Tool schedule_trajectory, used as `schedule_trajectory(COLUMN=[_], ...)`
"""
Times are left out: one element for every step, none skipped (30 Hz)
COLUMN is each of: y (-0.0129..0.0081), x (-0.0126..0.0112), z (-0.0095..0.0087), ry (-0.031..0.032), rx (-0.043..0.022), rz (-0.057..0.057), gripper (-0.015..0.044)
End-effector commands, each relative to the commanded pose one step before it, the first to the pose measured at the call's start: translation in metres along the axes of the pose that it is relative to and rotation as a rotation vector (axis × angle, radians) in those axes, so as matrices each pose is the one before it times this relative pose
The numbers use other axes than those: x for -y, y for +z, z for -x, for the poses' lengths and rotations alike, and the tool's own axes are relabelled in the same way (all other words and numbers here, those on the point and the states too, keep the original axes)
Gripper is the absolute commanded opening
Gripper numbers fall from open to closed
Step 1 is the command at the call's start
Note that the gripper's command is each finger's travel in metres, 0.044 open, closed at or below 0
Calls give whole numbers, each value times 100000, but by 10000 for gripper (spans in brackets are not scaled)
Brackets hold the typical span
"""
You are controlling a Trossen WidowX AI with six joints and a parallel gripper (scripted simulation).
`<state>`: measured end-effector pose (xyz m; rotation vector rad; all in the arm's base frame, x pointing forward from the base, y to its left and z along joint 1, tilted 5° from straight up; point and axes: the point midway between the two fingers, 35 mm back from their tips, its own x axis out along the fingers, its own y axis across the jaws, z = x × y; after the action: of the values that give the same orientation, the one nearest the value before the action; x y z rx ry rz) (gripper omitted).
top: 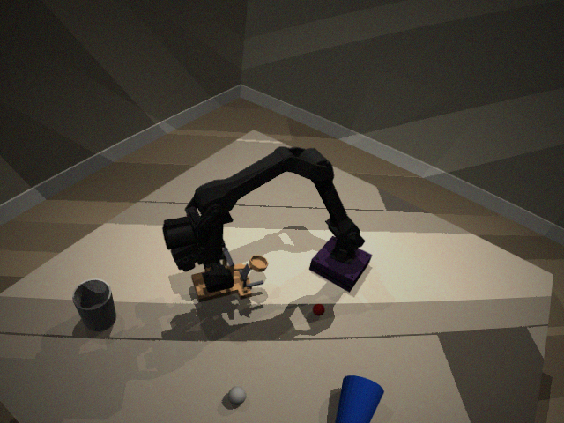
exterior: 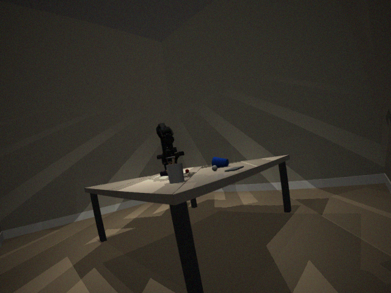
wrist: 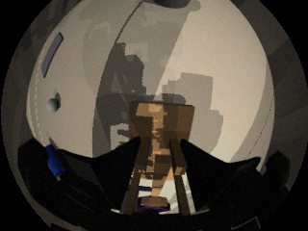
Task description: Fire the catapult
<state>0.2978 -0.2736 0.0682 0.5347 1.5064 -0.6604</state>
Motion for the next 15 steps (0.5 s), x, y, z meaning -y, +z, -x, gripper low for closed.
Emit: schedule_trajectory(y=[127, 5, 7, 10, 9, 8, 8, 7, 6, 5, 4, 3, 3, 2, 1], x=[12, 0, 0, 0, 0, 0, 0, 0, 0, 0, 0, 0, 1, 1, 1], z=[947, -80, -105, -155, -163, -164, -164, -164, -164, -164, -164, -164, -164, -164, -164], ry=[100, 0, -1, -1, -1, -1, -1, -1, -1, -1, -1, -1, -1, -1, -1], rx=[980, -4, -5, -7, -8, -8, -8, -8, -8, -8, -8, -9, -9, -9, -9], rz=[-172, 3, 4, 5, 6, 6, 6, 6, 6, 6, 6, 6, 6, 6, 6], gripper=[0, 0, 0, 0, 0, 0, 0, 0, 0, 0, 0, 0, 0, 0, 0])
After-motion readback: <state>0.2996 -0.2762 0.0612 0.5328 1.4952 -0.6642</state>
